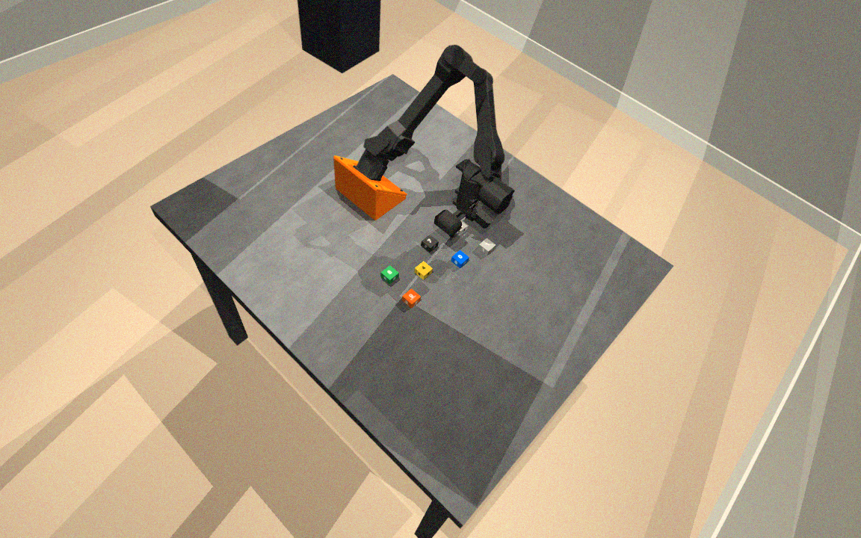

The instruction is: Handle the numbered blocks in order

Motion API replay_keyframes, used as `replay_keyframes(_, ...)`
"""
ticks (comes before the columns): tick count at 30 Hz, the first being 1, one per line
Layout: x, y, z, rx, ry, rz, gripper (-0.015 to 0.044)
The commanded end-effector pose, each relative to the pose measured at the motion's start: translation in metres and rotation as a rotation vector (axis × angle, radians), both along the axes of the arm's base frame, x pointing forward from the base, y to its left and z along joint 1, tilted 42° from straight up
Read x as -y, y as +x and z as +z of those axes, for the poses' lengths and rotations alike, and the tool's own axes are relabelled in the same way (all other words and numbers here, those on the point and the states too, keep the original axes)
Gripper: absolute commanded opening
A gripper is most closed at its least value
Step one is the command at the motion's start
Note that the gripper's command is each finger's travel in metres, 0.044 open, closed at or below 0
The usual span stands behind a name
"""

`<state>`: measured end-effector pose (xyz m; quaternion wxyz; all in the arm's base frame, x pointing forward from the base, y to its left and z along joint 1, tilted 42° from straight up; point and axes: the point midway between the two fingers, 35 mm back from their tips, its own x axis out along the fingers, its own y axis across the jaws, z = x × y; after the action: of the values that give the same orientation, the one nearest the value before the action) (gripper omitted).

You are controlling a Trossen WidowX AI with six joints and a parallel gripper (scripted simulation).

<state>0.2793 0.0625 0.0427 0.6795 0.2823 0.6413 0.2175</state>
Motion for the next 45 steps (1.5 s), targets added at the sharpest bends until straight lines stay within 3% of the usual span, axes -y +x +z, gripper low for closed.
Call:
replay_keyframes(1,-0.0047,-0.0009,-0.0051,-0.006,0.005,-0.003,0.0400)
replay_keyframes(4,-0.0063,-0.0009,-0.0067,-0.006,0.006,-0.003,0.0400)
replay_keyframes(15,-0.0063,-0.0009,-0.0067,-0.006,0.006,-0.003,0.0120)
replay_keyframes(45,-0.0063,-0.0009,-0.0067,-0.006,0.006,-0.003,0.0120)
